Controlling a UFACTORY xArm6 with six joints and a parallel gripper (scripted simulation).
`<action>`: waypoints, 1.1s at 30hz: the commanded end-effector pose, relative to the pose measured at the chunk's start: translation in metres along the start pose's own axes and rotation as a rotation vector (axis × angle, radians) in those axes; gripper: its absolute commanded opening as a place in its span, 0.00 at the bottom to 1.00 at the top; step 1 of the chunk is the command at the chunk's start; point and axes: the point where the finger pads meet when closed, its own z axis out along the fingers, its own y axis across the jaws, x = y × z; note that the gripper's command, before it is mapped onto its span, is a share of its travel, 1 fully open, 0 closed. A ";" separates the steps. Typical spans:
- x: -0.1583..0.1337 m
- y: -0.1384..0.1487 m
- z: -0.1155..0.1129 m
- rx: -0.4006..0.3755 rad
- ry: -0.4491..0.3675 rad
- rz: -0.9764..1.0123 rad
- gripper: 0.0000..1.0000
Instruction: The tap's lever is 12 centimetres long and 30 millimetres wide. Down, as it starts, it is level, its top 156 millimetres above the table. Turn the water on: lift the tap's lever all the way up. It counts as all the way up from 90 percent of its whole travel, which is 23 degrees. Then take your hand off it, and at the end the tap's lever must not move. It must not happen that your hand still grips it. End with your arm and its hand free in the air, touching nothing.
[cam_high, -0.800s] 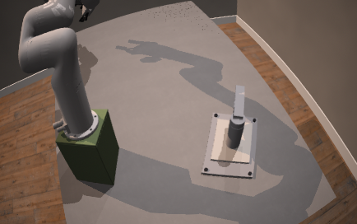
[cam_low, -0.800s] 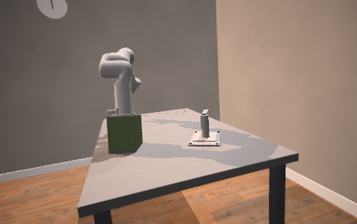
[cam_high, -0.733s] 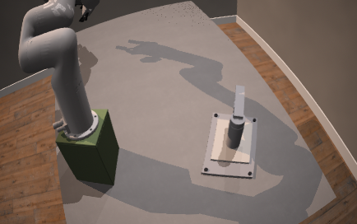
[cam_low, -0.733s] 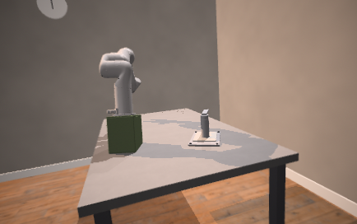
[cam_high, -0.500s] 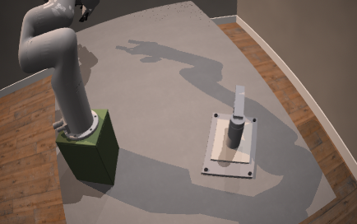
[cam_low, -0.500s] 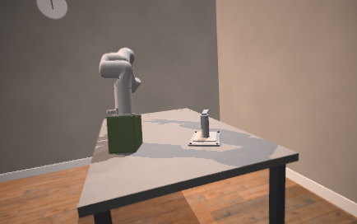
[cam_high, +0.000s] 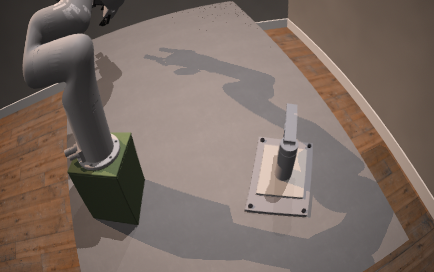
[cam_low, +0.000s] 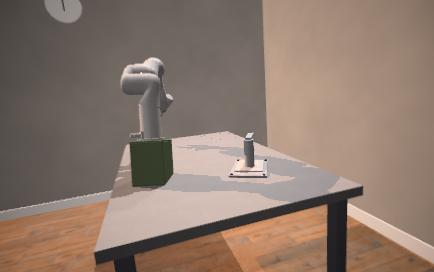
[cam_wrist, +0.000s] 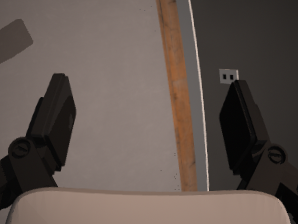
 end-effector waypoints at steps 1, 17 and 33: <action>-0.034 0.001 -0.028 -0.004 -0.045 0.052 1.00; -0.153 -0.025 -0.135 -0.002 -0.209 0.276 1.00; -0.246 -0.078 -0.251 -0.012 -0.364 0.515 1.00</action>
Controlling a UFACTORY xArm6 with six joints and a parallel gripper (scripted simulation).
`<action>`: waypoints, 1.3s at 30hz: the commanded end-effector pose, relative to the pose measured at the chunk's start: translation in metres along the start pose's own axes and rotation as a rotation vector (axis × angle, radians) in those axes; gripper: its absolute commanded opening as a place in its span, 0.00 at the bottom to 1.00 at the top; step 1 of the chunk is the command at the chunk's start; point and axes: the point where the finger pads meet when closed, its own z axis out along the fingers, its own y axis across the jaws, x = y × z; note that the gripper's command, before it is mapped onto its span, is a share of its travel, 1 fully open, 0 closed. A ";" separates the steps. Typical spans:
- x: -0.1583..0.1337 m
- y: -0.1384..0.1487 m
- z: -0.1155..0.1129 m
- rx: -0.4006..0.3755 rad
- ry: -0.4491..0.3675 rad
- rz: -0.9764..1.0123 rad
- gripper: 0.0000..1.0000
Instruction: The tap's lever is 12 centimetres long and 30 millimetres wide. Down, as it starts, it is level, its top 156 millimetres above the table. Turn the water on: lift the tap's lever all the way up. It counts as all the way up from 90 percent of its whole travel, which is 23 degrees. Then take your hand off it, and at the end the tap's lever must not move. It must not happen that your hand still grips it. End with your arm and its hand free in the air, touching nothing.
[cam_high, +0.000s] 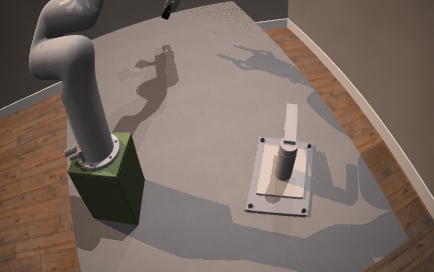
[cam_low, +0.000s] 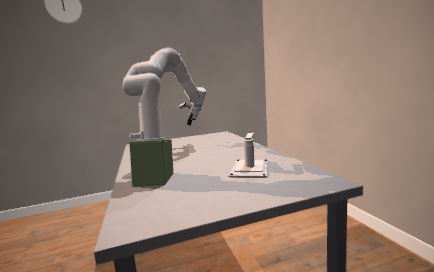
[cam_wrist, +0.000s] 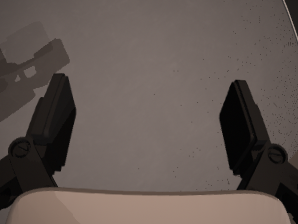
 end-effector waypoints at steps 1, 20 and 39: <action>-0.035 -0.001 -0.026 -0.006 -0.041 0.064 1.00; -0.182 -0.043 -0.135 -0.025 -0.215 0.381 1.00; -0.296 -0.132 -0.253 -0.056 -0.376 0.728 1.00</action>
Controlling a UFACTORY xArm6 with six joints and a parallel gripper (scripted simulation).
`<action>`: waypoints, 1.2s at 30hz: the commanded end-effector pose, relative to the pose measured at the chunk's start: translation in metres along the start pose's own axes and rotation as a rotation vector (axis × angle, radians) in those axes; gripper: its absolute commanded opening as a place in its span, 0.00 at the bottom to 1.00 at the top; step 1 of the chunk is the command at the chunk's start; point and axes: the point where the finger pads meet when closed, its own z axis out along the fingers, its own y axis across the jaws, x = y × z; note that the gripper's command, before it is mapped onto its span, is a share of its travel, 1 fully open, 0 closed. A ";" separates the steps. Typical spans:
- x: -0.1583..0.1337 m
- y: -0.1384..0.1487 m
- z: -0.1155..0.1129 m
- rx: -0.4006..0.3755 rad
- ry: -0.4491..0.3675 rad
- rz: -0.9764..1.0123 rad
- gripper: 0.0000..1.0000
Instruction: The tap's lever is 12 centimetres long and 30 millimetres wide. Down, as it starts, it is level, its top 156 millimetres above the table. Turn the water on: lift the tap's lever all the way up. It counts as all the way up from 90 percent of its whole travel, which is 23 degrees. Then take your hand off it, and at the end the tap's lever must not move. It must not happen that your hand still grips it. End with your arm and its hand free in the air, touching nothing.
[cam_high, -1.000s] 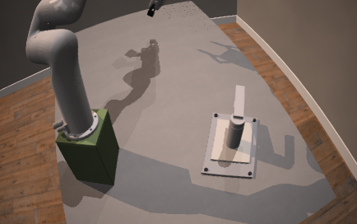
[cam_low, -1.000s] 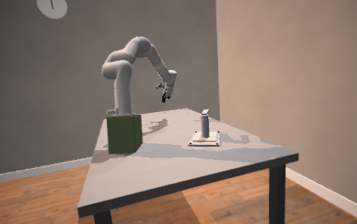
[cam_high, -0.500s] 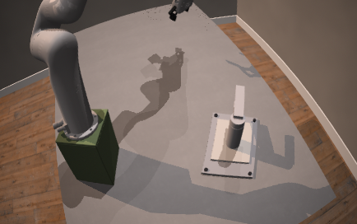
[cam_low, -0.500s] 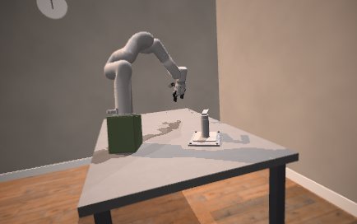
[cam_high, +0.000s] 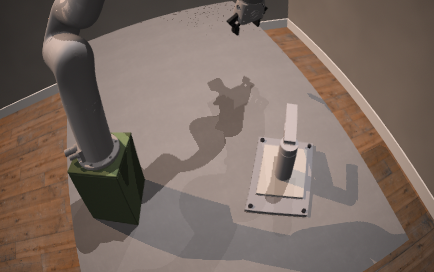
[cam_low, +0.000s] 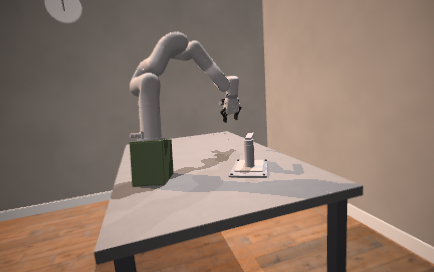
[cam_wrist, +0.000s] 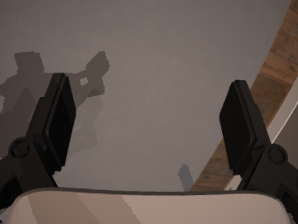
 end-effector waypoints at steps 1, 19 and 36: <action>-0.039 0.000 -0.019 -0.010 -0.036 0.080 1.00; -0.194 -0.042 -0.089 -0.033 -0.176 0.441 1.00; -0.315 -0.128 -0.152 -0.053 -0.297 0.805 1.00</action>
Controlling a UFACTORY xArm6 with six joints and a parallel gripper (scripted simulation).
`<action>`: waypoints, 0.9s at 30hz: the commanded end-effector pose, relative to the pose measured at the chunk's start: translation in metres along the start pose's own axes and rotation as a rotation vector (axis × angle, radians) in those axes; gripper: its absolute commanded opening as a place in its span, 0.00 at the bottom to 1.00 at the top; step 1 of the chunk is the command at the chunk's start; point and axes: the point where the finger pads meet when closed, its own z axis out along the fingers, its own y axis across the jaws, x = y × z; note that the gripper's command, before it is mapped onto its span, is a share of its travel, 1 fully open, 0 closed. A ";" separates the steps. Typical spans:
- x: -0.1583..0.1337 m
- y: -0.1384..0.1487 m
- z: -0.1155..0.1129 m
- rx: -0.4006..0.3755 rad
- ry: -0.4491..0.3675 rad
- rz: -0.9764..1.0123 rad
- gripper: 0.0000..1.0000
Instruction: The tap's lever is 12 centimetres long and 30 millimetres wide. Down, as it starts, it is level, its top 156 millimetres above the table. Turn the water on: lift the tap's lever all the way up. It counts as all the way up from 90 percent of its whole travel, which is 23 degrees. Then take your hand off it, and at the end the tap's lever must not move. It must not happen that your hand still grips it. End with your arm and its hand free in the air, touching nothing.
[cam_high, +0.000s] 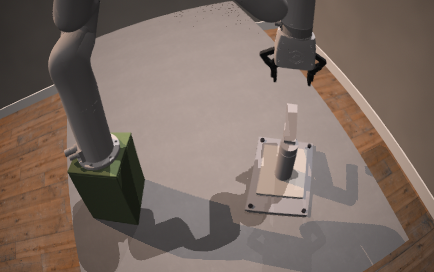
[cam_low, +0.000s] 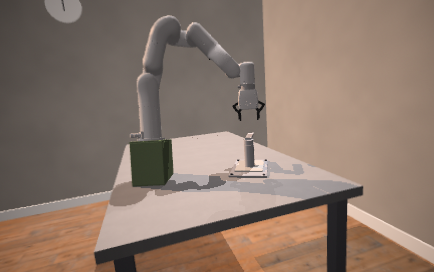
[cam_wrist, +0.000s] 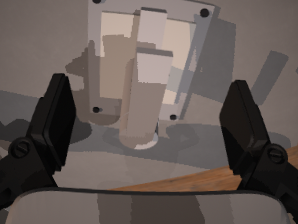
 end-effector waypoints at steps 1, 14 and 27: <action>-0.036 0.003 -0.009 -0.008 -0.027 0.082 1.00; -0.040 0.003 -0.009 -0.008 -0.030 0.091 0.00; -0.040 0.003 -0.009 -0.008 -0.030 0.091 0.00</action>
